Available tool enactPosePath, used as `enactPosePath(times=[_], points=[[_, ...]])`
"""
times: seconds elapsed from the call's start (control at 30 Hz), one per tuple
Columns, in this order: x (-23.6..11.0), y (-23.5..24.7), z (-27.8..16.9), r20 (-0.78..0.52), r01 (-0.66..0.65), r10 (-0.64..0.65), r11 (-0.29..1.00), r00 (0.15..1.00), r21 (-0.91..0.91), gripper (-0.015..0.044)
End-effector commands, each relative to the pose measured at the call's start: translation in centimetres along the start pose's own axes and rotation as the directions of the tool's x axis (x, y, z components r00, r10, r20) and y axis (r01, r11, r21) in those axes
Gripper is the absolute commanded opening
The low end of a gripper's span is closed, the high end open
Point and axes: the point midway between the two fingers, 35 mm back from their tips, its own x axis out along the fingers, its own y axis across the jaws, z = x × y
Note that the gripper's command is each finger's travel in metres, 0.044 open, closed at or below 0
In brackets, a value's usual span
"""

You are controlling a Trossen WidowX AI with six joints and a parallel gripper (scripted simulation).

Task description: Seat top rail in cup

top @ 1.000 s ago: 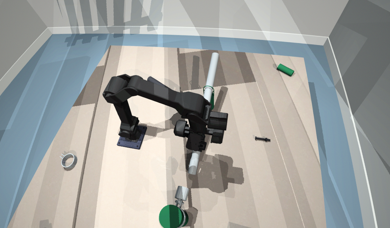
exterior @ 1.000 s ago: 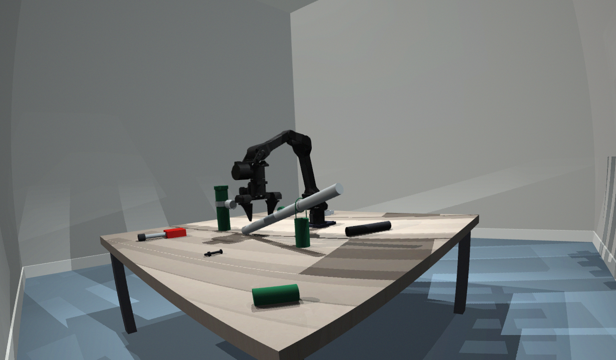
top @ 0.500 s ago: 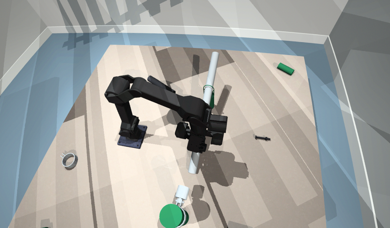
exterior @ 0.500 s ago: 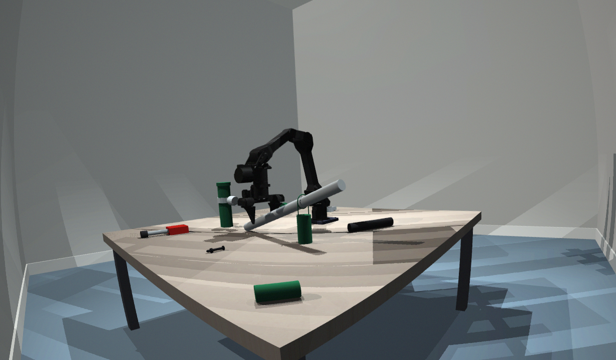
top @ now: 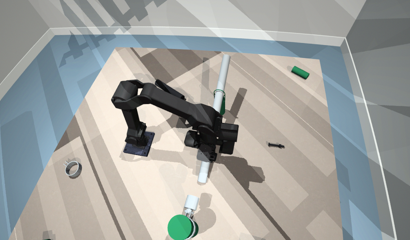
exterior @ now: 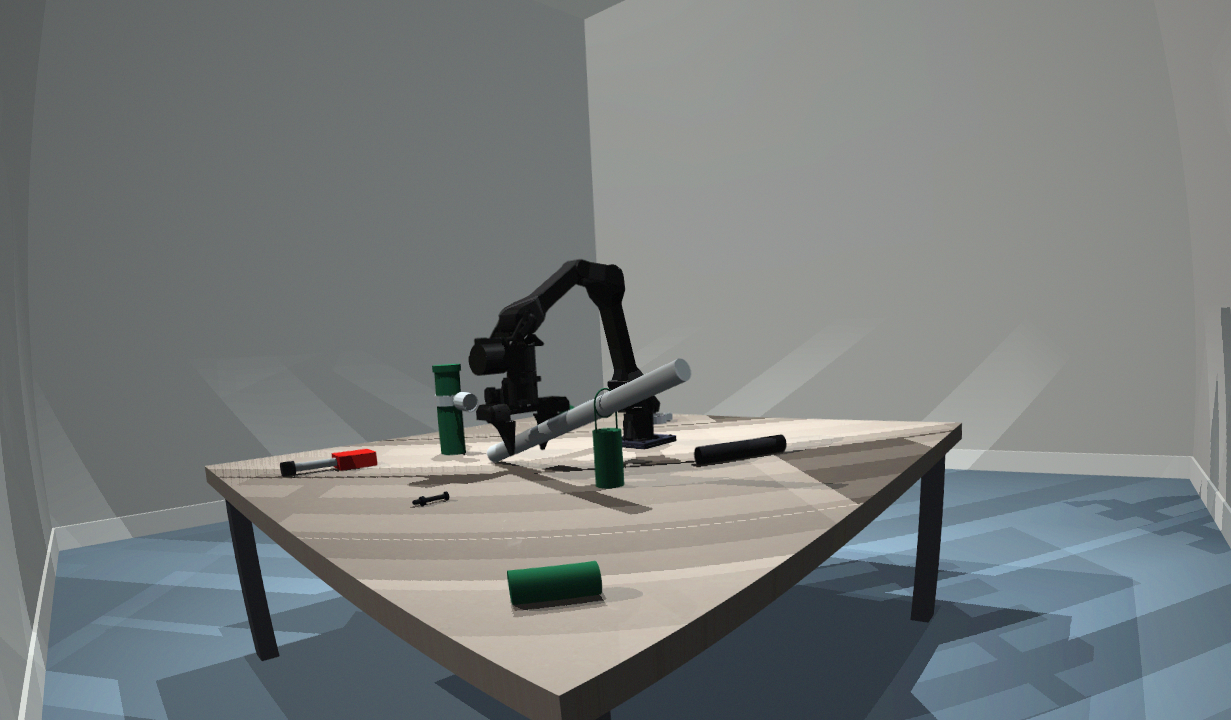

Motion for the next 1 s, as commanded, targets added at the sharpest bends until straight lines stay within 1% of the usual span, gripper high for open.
enactPosePath(times=[0.0, 0.07, 0.47, 0.6, 0.63, 0.77, 0.97], points=[[0.2, -0.1, 0.1, 0.004, 0.003, -0.003, 1.000, 1.000, 0.006, 0.0256], [0.2, -0.1, 0.1, 0.004, 0.003, -0.003, 1.000, 1.000, 0.006, 0.0204], [0.2, -0.1, 0.1, 0.004, 0.003, -0.003, 1.000, 1.000, 0.006, 0.0124], [-0.3, -0.1, 0.1, 0.004, 0.003, -0.003, 1.000, 1.000, 0.006, 0.0019], [-0.4, -0.1, 0.1, 0.004, 0.003, -0.003, 1.000, 1.000, 0.006, 0.0000], [-1.2, -0.1, 0.7, 0.044, 0.003, -0.003, 1.000, 0.999, 0.008, 0.0000], [-4.1, -0.2, 3.1, 0.183, 0.003, -0.006, 1.000, 0.983, 0.015, 0.0000]])
